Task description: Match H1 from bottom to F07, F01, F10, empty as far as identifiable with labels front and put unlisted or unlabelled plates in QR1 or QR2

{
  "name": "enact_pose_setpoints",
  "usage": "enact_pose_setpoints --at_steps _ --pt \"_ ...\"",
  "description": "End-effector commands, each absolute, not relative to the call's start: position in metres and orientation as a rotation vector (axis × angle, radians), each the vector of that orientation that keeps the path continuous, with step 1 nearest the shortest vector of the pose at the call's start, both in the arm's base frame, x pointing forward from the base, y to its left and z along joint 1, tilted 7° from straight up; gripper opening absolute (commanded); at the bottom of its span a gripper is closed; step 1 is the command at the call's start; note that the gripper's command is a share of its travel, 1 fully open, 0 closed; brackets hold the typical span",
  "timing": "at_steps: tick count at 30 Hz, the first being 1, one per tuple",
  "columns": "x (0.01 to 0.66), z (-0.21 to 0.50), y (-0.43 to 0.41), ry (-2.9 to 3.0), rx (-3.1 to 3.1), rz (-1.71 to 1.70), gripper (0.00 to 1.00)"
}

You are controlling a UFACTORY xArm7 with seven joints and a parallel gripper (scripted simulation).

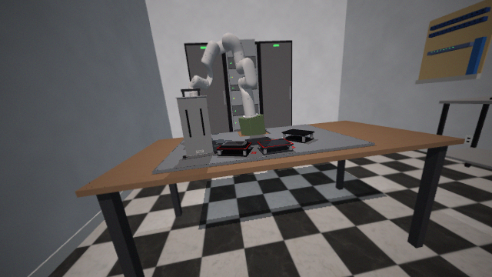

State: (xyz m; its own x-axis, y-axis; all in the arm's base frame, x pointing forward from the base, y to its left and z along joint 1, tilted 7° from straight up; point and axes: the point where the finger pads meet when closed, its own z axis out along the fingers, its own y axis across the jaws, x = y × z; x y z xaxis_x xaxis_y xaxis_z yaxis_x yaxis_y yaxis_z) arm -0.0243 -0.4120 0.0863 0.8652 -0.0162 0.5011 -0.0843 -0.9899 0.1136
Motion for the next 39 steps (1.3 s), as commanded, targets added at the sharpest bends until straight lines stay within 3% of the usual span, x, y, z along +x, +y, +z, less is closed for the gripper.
enact_pose_setpoints --at_steps 1,30,39 --pt "-0.0247 0.087 -0.4126 -0.087 2.932 0.682 1.0" --pt "-0.0245 0.087 -0.4127 -0.126 3.023 0.062 1.0" --pt "-0.0245 0.087 -0.4128 -0.127 3.023 0.056 1.0"
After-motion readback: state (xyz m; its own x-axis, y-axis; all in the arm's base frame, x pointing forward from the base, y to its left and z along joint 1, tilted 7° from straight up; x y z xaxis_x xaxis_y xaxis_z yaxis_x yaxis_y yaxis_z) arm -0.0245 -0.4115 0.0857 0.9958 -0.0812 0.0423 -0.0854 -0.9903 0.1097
